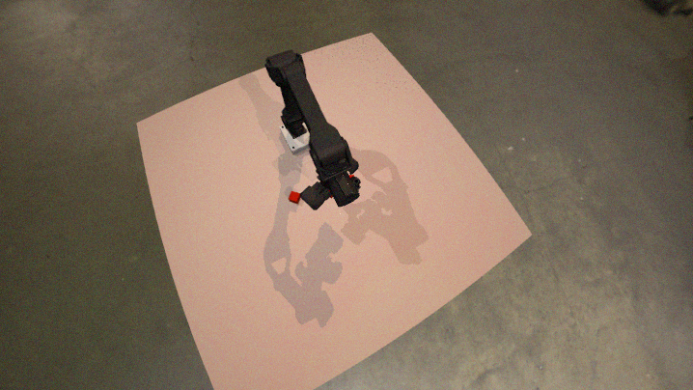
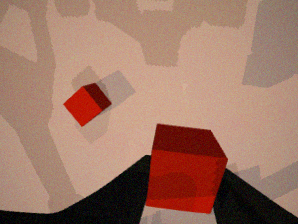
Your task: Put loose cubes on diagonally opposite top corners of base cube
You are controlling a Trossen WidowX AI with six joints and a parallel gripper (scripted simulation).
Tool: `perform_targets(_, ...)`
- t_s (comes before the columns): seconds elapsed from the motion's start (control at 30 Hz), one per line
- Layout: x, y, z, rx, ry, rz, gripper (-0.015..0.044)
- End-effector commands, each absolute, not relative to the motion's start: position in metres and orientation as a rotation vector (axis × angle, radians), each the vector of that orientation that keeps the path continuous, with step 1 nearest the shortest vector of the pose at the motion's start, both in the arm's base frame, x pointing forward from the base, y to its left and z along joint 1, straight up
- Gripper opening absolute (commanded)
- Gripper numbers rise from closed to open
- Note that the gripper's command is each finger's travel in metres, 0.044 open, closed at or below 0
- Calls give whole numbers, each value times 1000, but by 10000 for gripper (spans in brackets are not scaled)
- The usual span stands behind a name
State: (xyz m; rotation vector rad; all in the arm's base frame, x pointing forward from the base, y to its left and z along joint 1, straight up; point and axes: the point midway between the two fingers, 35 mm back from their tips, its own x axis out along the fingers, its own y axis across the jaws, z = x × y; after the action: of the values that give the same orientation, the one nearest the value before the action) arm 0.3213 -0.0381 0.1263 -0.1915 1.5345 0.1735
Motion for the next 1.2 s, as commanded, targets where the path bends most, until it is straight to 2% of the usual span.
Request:
perform_targets(0.0,322,-27,121,-187,1537,173,105)
perform_targets(0.93,319,59,90,-189,1535,187,105)
perform_targets(1.17,318,64,88,-189,1535,188,105)
